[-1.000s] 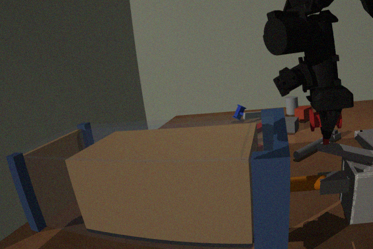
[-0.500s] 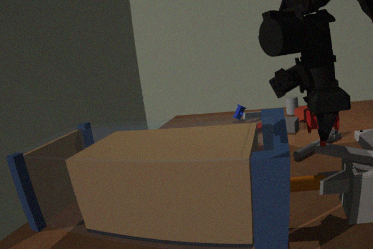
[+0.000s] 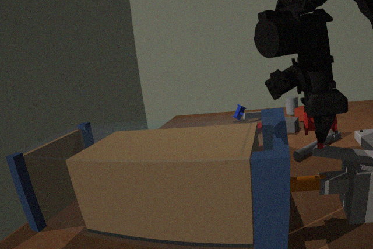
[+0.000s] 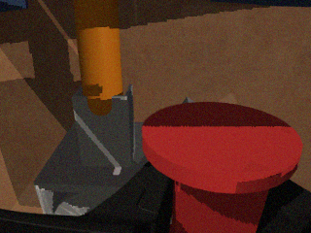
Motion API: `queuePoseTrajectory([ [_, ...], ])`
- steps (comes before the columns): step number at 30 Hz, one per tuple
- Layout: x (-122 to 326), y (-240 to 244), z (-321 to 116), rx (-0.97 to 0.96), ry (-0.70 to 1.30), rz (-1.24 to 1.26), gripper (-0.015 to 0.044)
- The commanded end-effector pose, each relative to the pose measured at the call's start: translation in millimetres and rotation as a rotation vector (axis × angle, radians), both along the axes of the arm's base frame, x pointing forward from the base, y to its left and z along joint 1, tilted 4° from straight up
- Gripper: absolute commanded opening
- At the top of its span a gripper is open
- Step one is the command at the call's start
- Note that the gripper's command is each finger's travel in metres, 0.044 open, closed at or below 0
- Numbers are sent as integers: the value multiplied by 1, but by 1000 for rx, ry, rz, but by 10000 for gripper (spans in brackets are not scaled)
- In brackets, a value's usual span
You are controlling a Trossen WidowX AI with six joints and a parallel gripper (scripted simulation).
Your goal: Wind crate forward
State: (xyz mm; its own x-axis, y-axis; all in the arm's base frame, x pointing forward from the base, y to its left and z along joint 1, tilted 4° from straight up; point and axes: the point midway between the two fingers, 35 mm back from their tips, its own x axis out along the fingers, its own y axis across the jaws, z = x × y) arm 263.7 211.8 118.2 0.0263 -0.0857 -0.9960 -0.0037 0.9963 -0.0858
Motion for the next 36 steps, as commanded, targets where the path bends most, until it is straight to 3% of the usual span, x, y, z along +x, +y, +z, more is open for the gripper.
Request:
queuePoseTrajectory([
  [1, 7, 20, 0, 40, -23, 9, 0],
  [36, 12, 54, -1, 43, -23, 9, 0],
])
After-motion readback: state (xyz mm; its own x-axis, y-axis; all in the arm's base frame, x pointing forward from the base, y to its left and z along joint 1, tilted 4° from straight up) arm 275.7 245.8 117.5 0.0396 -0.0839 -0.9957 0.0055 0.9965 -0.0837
